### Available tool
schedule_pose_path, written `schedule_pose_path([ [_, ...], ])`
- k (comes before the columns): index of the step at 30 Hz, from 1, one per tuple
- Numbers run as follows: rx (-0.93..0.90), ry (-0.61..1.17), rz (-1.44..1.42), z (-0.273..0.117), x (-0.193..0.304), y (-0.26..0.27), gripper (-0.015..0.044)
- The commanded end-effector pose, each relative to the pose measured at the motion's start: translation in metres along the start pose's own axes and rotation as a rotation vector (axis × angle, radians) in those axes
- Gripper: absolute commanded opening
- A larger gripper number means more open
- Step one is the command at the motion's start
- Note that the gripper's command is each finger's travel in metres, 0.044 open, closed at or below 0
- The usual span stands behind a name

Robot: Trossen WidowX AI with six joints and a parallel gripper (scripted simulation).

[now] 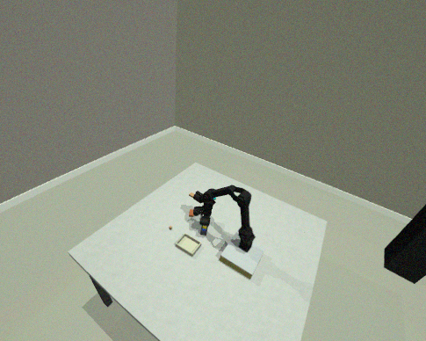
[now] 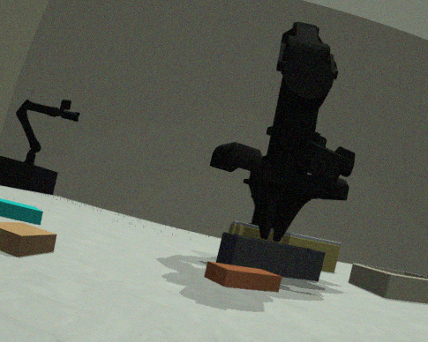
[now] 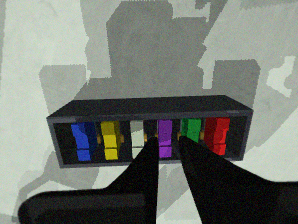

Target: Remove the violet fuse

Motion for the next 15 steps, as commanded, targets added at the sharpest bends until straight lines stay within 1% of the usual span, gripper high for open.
schedule_pose_path([
  [1,-0.005,-0.003,-0.003,0.0035,-0.0002,0.0007,0.0074],
  [12,-0.005,-0.003,-0.003,0.0086,-0.0002,0.0007,0.0074],
  [15,-0.001,0.001,0.001,0.0077,0.0001,0.0002,0.0054],
])
Point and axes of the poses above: the point midway between the two fingers, 35 mm back from their tips, its own z axis out along the fingers, its own y axis across the jaws, x = y × z, the point moved 5 cm from there along -z, back along the fingers, and after that the axes turned 15 degrees about -z, right-handed, at the moved point
